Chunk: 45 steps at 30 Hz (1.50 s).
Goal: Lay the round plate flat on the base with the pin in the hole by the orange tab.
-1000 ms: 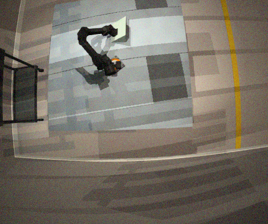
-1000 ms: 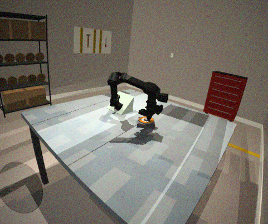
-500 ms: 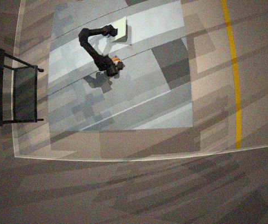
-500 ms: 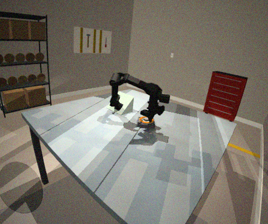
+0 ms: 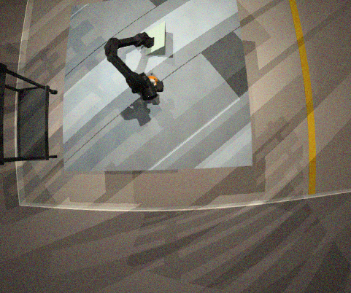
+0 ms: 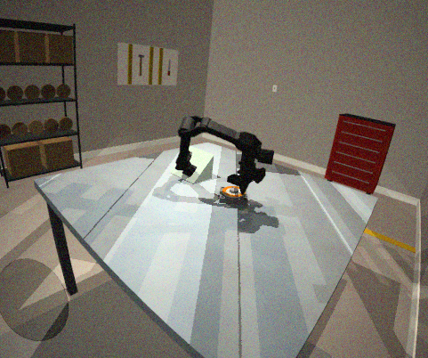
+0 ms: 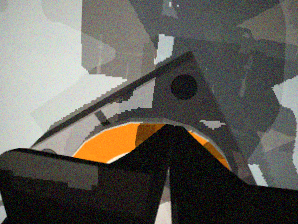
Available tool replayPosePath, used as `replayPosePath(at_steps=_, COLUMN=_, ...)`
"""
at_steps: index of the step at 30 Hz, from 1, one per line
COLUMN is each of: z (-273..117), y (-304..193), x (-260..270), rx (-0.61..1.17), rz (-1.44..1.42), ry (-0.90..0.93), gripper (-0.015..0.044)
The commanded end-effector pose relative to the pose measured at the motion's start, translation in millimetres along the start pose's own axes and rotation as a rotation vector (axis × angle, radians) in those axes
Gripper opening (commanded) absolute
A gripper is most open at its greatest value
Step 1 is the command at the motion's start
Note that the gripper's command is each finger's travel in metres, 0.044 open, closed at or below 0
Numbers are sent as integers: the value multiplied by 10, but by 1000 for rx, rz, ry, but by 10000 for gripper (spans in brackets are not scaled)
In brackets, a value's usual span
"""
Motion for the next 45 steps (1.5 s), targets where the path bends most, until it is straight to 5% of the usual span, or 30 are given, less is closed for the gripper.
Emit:
replayPosePath(at_steps=1, z=-16, y=-5, x=72, rx=1, rz=5, ry=7, gripper=0)
replayPosePath(at_steps=19, z=-20, y=-89, x=249, rx=1, rz=5, ry=8, gripper=0)
replayPosePath(at_steps=30, z=-483, y=-105, x=208, rx=2, rz=4, ry=10, gripper=0)
replayPosePath(at_steps=45, z=-419, y=-111, x=216, rx=0, rz=-7, ry=3, gripper=0)
Point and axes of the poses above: the point midway between the two fingers, 35 mm back from their tips, its own z axis out along the fingers, its own x axis across the jaws, y = z × x, the point moved 7 cm from there along -z, back along the fingers, and after that the axes turned 12 degrees about z, right-handed, at the moved point
